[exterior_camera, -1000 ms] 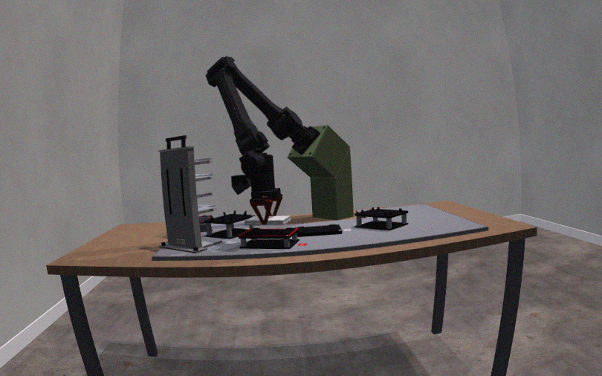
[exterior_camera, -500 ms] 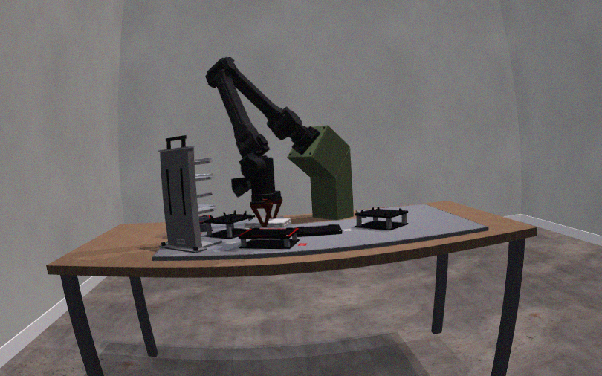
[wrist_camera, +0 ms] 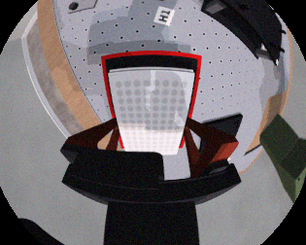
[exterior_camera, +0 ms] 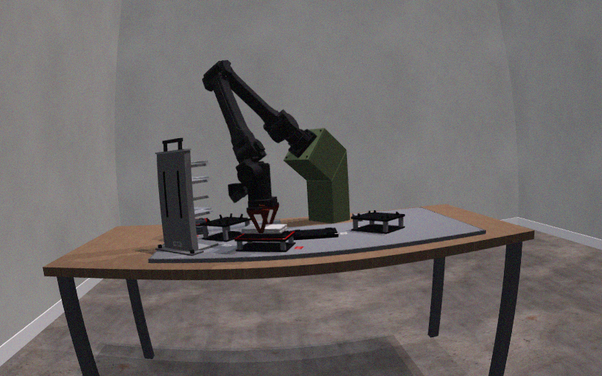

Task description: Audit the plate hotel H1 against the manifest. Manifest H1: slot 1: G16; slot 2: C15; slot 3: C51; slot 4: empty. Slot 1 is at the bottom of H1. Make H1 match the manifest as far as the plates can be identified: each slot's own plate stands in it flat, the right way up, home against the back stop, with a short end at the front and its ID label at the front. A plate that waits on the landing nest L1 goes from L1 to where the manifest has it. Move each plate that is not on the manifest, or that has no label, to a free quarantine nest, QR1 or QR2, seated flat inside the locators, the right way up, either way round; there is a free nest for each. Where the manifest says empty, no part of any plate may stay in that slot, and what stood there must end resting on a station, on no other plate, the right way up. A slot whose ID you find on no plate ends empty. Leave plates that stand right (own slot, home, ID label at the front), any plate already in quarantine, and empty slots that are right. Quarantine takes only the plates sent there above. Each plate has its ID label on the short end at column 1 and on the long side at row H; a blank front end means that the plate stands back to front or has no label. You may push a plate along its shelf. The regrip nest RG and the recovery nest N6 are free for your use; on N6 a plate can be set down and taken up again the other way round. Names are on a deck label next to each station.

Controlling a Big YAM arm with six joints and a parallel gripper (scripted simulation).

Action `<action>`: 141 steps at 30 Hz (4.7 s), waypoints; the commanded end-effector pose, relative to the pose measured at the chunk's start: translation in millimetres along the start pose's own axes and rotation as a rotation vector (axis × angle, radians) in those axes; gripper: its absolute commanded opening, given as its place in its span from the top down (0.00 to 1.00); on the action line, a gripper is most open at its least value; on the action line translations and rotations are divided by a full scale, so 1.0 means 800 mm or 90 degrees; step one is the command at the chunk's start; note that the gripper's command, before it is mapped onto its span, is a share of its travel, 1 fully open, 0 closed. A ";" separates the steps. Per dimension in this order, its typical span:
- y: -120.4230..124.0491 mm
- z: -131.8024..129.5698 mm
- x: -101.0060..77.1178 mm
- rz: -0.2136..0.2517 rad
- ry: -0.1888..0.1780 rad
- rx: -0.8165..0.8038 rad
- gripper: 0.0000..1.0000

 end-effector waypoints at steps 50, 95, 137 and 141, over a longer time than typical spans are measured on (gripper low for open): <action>-0.001 0.010 -0.051 0.003 -0.016 0.005 0.00; -0.007 0.022 -0.194 0.006 -0.031 0.019 0.00; -0.053 -0.051 -0.233 -0.110 -0.103 -0.184 0.00; -0.064 -0.066 -0.232 -0.137 -0.124 -0.232 0.00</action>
Point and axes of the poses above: the point where the finger pads meet when closed, its own x axis out along the fingers, its own z axis across the jaws, y = z × x, the point moved 7 cm from there along -x, back along the fingers, and after that the axes turned 5 degrees about x, right-handed, at the moved point
